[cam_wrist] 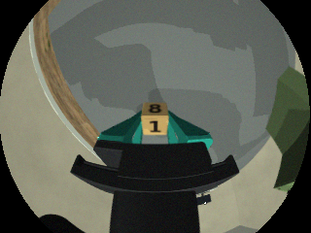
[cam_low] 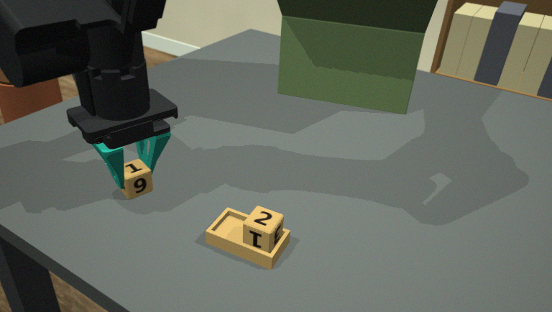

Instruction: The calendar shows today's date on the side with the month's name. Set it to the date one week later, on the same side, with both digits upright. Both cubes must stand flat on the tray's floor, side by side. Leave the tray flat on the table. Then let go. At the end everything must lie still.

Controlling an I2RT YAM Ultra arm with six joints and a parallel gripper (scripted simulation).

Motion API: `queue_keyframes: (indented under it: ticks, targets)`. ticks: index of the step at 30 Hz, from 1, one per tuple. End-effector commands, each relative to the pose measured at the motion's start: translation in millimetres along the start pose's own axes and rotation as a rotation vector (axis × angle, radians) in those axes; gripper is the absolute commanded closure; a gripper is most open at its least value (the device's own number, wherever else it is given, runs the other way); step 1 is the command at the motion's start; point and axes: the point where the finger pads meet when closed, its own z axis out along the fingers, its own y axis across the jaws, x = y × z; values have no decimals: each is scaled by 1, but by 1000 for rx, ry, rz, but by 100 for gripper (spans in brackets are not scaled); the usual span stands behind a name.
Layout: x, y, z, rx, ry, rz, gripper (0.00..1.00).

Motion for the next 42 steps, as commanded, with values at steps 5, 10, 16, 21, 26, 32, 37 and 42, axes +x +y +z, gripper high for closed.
queue_keyframes:
  ticks: [5, 10, 16, 21, 26, 32, 37, 42]
  targets:
    - [-2, 4, -2, -10, -9, -1, 73]
    - [-2, 4, -2, -10, -9, -1, 73]
    - [-2, 4, -2, -10, -9, -1, 73]
    - [-2, 4, -2, -10, -9, -1, 73]
    - [-2, 4, -4, -10, -9, -1, 73]
    - [-2, 3, -28, -10, -10, -1, 73]
    - [-1, 3, -50, -10, -10, -1, 73]
    - [-1, 3, -85, -10, -10, -2, 73]
